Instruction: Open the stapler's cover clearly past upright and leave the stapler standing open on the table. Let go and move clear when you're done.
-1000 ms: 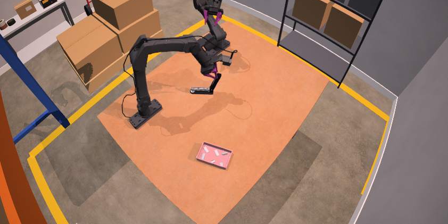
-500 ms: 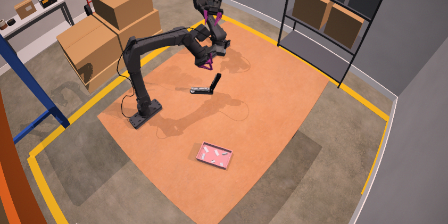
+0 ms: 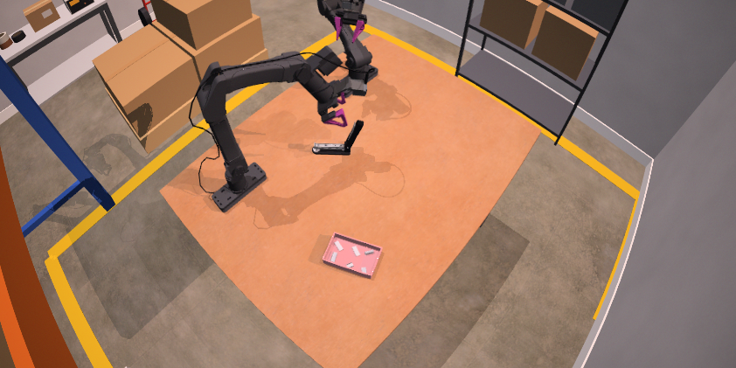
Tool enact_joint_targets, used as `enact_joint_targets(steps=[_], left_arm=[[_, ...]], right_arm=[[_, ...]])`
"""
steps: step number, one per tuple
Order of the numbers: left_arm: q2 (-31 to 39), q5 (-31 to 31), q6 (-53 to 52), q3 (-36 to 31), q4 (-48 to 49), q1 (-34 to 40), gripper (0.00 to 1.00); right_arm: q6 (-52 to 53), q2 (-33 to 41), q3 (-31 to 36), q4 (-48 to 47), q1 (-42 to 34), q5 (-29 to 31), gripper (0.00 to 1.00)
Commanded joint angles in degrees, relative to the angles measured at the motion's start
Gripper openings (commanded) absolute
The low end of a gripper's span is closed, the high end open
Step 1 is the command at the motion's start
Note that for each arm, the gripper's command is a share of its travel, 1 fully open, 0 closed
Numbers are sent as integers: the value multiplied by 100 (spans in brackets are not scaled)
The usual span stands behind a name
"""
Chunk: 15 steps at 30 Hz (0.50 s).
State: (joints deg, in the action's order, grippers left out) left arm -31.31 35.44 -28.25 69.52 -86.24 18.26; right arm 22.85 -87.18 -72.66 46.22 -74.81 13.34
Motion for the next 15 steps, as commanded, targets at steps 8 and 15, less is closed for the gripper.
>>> enact_joint_targets(steps=[8,15], left_arm=[[33,98,30,169,-83,57,55],[33,98,30,169,-83,57,55]], right_arm=[[-1725,1427,1952,-1375,59,-464,100],[-2407,1949,2713,-1786,153,-754,100]])
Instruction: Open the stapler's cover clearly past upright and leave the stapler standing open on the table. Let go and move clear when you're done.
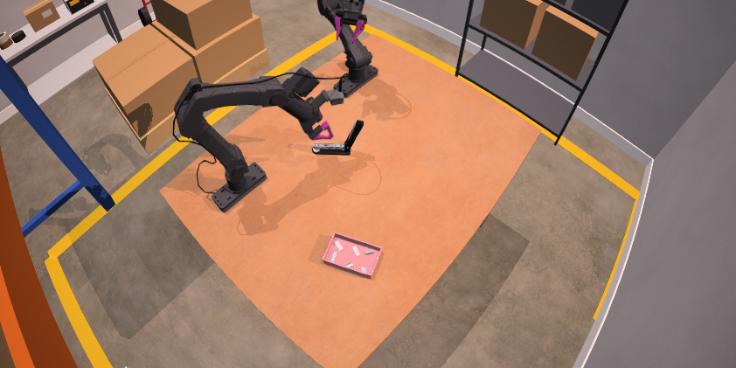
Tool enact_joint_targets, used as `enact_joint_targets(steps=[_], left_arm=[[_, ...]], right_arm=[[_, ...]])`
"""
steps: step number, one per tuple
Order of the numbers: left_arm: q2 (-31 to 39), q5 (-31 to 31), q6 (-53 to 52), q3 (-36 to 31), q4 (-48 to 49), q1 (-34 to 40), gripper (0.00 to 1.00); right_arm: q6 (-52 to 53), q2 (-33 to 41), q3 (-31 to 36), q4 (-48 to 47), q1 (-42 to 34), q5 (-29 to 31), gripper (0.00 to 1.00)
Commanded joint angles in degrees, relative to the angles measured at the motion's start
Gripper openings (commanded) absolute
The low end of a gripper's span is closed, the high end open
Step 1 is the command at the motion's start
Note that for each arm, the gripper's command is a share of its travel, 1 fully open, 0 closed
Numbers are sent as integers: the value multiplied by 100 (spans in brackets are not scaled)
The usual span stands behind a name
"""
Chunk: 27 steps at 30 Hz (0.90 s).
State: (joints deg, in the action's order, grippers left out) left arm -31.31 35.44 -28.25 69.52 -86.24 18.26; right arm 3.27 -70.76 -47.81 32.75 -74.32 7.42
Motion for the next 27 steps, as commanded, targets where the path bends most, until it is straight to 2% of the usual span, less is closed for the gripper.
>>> enact_joint_targets(steps=[1,9,27], left_arm=[[33,98,30,169,-83,57,55],[33,98,30,169,-83,57,55],[33,98,30,169,-83,57,55]], right_arm=[[-534,378,328,-485,110,-234,100],[-1132,815,931,-726,262,-559,100],[-1090,838,973,-666,302,-549,100]])
